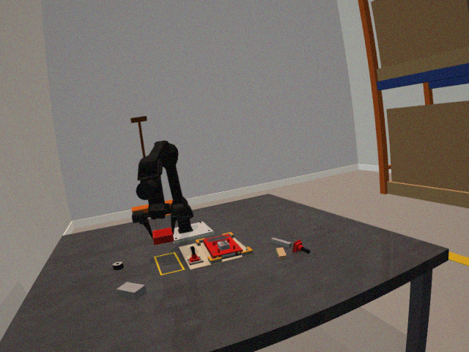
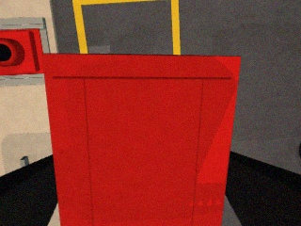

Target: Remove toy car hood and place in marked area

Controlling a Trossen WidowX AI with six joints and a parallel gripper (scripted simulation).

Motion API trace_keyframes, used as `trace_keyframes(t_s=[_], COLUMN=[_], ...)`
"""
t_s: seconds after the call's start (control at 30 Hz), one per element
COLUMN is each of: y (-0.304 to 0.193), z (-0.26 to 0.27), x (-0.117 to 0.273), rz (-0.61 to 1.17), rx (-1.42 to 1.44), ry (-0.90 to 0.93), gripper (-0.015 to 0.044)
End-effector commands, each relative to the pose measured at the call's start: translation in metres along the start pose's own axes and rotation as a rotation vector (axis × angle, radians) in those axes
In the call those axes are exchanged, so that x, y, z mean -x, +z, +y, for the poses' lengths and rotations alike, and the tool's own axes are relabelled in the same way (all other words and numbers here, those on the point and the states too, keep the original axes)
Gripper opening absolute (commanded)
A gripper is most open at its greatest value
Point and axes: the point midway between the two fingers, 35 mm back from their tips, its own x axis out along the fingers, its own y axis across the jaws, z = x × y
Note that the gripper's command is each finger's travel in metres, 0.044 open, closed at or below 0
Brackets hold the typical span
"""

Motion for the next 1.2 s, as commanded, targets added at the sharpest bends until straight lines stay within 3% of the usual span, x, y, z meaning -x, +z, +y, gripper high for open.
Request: trace_keyframes(t_s=[0.0,1.17], y=[0.0,0.002], z=[0.0,-0.001], x=[-0.002,-0.024], rz=[0.0,0.0], rx=[0.004,0.004], ry=[0.0,0.0], gripper=[0.0,0.0])
